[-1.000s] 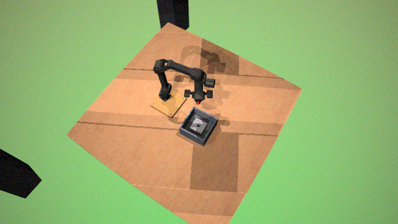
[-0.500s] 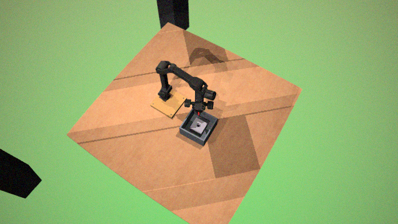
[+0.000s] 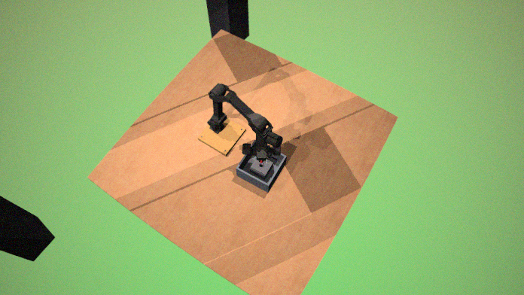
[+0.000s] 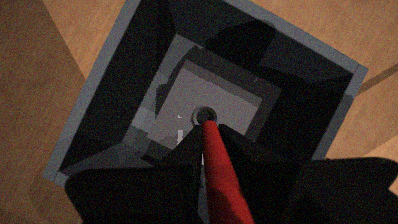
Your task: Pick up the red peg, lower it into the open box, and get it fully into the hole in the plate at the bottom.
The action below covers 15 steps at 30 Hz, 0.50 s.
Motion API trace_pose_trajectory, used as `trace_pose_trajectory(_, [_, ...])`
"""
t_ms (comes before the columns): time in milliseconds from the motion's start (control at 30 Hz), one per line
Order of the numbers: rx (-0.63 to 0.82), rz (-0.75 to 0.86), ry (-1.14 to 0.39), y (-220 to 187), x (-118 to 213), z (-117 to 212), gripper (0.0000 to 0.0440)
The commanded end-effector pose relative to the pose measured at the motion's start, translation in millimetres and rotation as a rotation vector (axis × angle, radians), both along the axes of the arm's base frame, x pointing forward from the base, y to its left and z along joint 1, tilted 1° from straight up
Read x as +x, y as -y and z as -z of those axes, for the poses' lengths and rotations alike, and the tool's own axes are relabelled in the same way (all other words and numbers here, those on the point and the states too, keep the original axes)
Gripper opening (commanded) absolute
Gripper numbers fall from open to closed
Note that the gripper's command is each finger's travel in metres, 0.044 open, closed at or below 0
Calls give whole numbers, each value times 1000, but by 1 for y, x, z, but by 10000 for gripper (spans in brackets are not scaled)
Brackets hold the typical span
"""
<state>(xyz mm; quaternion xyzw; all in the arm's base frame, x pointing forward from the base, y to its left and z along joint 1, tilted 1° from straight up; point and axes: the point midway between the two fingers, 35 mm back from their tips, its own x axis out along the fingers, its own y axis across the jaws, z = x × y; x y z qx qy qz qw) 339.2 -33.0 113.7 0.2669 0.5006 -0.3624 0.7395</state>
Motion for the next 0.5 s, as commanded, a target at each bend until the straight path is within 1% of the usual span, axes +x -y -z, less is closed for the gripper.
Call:
trace_pose_trajectory(0, [12, -34, -12, 3, 3, 6, 0])
trace_pose_trajectory(200, [34, -96, -46, 6, 5, 21, 1])
trace_pose_trajectory(267, [42, -115, -60, 6, 5, 25, 15])
trace_pose_trajectory(333, [50, -130, -72, 7, 5, 29, 49])
trace_pose_trajectory(467, [69, -143, -88, 9, 7, 35, 140])
